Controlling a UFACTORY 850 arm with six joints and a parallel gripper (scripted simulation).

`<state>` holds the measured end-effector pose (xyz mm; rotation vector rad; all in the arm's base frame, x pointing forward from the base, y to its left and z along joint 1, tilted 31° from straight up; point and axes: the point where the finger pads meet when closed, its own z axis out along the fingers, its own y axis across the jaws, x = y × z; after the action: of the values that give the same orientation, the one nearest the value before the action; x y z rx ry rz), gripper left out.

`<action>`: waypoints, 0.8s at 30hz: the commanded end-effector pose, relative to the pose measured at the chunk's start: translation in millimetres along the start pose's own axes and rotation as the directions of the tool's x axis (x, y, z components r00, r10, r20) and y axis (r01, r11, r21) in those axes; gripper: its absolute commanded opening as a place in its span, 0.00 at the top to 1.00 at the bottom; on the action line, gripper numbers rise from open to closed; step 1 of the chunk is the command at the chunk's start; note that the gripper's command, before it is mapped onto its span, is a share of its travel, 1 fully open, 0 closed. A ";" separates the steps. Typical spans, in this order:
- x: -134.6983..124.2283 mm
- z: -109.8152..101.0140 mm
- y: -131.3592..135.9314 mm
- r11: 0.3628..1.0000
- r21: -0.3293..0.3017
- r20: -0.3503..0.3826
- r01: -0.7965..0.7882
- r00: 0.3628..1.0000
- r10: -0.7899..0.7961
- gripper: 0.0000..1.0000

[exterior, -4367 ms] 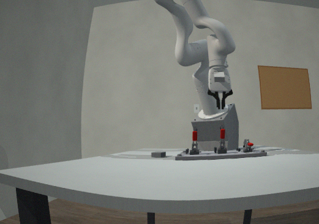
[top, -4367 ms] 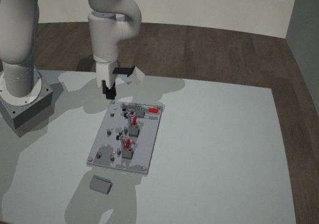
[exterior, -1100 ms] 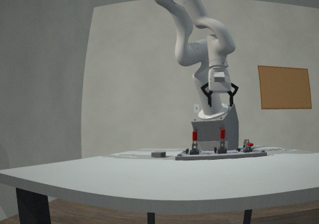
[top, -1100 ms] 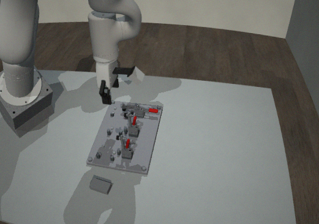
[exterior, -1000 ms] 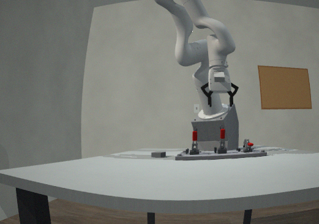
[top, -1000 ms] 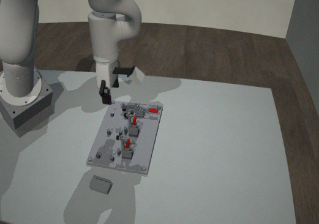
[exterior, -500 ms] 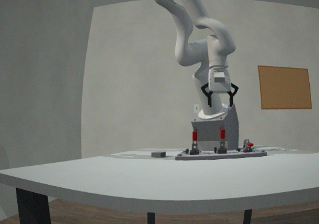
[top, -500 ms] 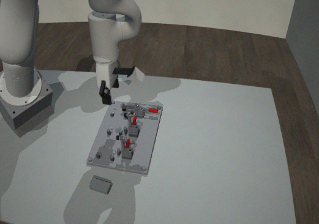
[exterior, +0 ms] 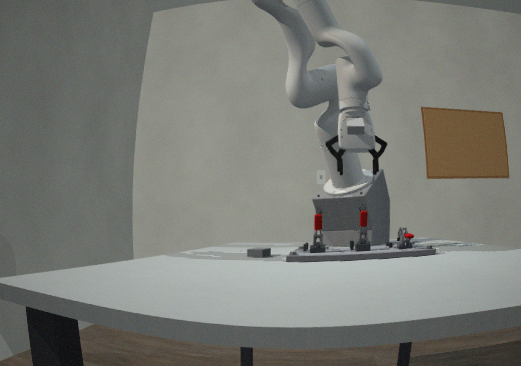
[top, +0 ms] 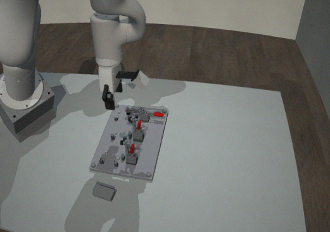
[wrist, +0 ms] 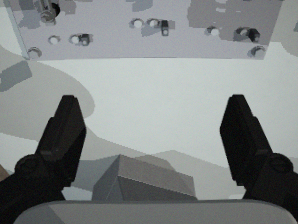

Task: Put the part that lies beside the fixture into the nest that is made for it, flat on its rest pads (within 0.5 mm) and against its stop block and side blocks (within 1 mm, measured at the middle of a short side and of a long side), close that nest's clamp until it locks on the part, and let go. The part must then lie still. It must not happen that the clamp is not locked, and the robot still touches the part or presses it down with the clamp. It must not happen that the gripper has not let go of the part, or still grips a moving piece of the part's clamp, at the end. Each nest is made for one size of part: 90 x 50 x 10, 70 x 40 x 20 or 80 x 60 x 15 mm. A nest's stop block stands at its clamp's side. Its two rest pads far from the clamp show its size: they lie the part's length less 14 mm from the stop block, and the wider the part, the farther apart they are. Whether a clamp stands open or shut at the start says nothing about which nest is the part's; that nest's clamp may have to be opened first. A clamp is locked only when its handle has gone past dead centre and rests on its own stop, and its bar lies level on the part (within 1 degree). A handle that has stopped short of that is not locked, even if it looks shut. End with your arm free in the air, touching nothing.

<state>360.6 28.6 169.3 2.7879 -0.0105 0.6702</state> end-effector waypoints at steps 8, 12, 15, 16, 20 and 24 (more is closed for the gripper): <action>1.5 -0.2 31.7 1.000 0.000 -0.001 0.000 1.000 0.000 0.00; 2.2 -0.2 56.0 1.000 0.001 -0.001 0.000 1.000 0.000 0.00; 2.9 -0.2 77.7 1.000 0.000 -0.001 0.000 1.000 0.000 0.00; 3.1 -0.2 85.5 1.000 0.001 -0.001 0.000 1.000 0.000 0.00; 4.1 -0.2 119.9 1.000 0.001 -0.001 0.000 1.000 0.000 0.00; 4.7 -0.2 138.8 1.000 0.001 -0.001 0.000 1.000 0.000 0.00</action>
<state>354.1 -88.2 202.4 2.7727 -0.0188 0.6691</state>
